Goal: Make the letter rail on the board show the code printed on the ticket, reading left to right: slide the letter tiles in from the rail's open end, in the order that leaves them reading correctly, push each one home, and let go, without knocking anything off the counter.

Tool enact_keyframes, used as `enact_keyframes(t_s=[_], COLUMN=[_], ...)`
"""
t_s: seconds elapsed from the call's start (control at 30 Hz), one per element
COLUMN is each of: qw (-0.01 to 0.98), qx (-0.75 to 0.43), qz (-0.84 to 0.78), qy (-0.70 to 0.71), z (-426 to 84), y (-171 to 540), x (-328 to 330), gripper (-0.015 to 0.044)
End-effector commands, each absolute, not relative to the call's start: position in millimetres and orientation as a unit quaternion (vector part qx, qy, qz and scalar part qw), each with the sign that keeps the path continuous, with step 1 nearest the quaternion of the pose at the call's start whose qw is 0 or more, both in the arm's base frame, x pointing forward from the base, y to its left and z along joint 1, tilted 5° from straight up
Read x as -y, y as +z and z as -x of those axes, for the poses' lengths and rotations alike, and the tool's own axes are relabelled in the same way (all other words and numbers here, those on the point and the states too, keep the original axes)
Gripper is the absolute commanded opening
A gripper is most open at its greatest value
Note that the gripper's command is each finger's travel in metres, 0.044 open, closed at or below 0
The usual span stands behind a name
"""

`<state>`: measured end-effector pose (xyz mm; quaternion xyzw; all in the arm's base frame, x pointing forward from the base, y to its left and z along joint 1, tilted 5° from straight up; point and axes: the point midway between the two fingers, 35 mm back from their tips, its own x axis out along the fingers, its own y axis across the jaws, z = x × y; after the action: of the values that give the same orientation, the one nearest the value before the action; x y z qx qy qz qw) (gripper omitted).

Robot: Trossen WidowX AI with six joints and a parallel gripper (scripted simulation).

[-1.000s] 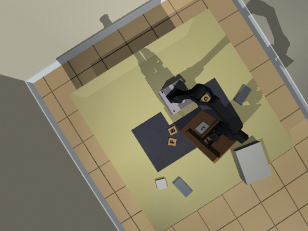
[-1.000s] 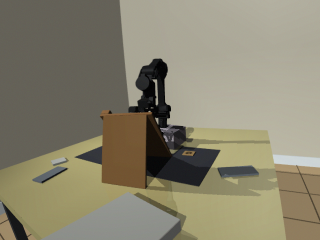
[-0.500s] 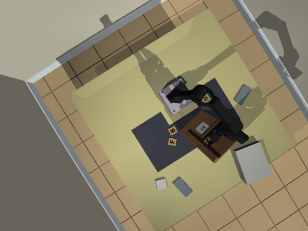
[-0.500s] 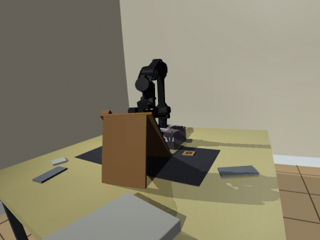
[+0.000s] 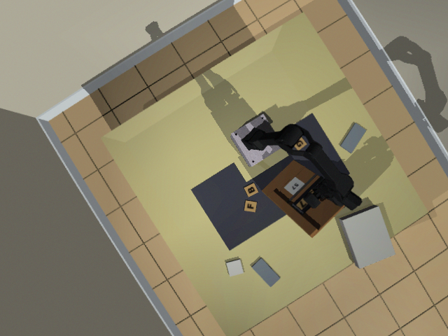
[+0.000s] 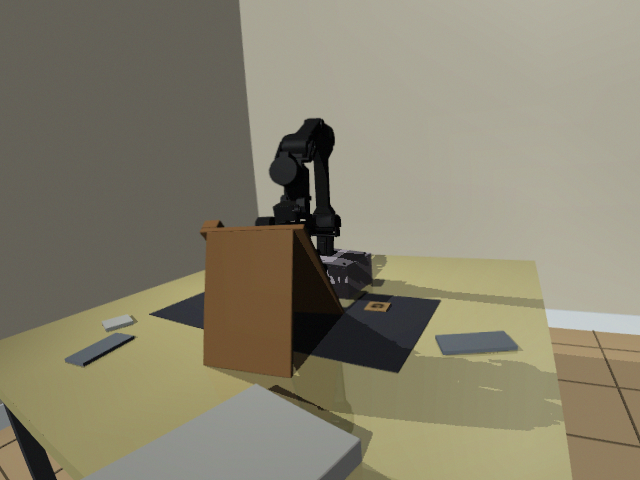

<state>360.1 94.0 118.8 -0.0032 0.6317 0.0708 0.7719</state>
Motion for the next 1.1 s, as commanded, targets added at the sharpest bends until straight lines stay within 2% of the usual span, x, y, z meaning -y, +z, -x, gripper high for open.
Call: enact_keyframes(t_s=[0.0,1.07], qw=[0.772,0.772], qx=[-0.632,-0.632], qz=[0.002,0.003], qy=[0.072,0.071], z=[-359.7,-360.9], y=[119.9,120.8], x=[-92.4,-81.5], gripper=[0.0000,0.0000])
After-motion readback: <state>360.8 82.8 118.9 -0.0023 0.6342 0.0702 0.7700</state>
